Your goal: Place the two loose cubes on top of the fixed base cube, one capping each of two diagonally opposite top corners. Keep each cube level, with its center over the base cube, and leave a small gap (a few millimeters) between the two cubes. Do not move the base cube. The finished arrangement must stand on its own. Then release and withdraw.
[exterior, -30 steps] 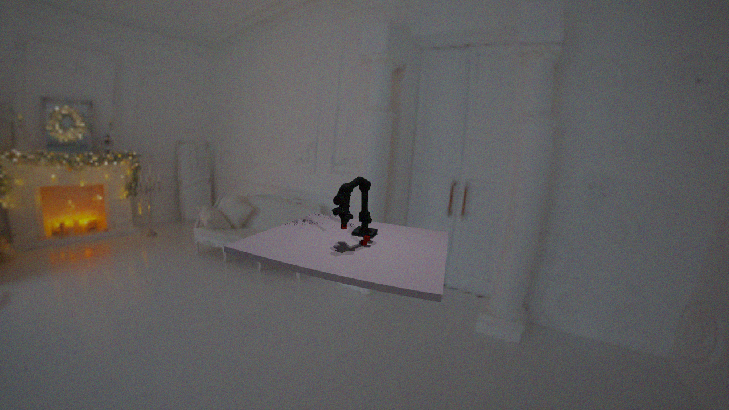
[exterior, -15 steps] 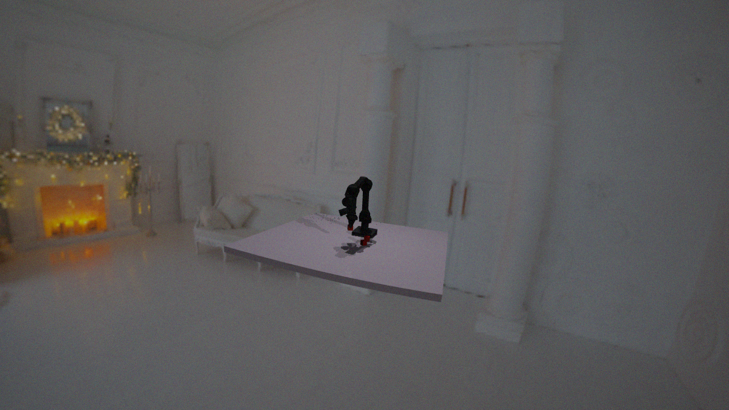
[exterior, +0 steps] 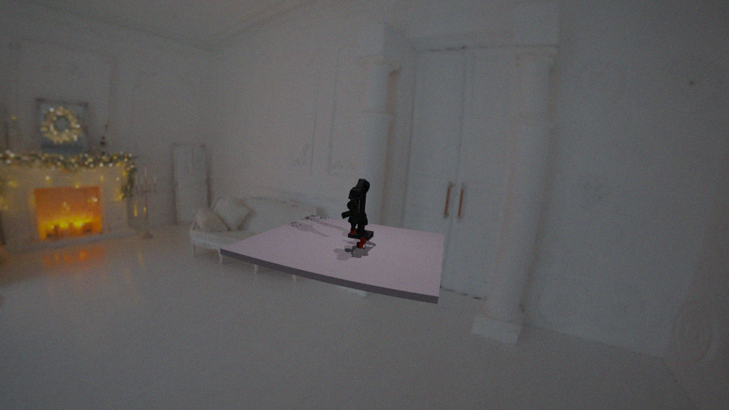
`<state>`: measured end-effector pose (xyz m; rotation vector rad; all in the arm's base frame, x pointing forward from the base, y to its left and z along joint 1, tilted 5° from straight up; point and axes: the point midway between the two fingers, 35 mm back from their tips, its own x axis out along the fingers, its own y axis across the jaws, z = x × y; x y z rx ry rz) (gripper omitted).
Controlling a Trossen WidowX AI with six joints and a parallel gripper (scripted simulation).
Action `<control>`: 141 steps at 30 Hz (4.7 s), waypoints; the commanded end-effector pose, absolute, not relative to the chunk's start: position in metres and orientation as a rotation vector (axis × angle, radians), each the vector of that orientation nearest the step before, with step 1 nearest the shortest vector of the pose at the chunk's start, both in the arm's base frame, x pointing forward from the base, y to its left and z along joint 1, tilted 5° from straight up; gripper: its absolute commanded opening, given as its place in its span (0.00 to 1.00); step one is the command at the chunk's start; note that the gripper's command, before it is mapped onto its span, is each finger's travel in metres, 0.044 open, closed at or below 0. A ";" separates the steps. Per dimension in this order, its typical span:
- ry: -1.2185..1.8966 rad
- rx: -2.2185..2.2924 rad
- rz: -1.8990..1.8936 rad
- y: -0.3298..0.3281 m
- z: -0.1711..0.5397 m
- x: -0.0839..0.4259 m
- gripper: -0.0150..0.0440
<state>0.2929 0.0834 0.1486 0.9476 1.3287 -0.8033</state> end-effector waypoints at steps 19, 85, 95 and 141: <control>1.264 1.102 -0.940 0.112 0.129 0.270 0.43; 1.266 1.100 -0.937 0.114 0.084 0.275 0.60; 1.266 1.104 -0.939 0.114 0.096 0.273 0.60; 1.266 1.104 -0.939 0.112 0.149 0.268 0.60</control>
